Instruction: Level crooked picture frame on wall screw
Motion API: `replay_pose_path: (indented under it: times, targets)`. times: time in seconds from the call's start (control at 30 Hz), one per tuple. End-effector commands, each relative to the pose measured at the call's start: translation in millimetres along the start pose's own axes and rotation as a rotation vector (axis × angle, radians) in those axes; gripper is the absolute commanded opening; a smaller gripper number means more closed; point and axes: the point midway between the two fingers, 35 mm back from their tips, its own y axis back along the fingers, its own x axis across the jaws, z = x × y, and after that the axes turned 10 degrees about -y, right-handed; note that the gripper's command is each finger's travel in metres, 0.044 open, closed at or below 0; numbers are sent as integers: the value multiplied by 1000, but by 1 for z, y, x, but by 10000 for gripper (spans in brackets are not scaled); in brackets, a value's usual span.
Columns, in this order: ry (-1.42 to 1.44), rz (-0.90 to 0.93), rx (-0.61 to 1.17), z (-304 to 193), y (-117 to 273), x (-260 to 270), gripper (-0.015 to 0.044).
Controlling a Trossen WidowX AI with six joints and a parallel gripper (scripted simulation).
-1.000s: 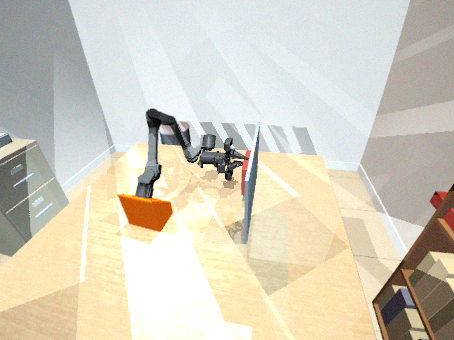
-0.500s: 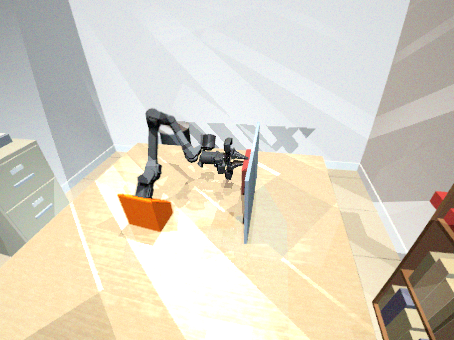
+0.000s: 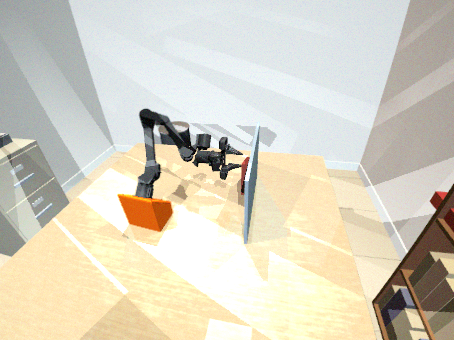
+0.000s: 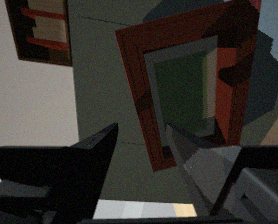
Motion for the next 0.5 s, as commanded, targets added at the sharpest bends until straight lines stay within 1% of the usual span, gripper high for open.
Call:
replay_pose_path:
  times: [0.0,0.1,0.17,0.27,0.3,0.47]
  targets:
    - [148,0,0,-2,34,-3,260]
    - [293,-1,-3,3,63,-7,260]
    - [357,-2,-4,6,75,-9,260]
    - [365,-2,-4,7,76,-9,260]
    - [320,-2,3,2,70,-8,260]
    - [332,1,3,-14,99,0,260]
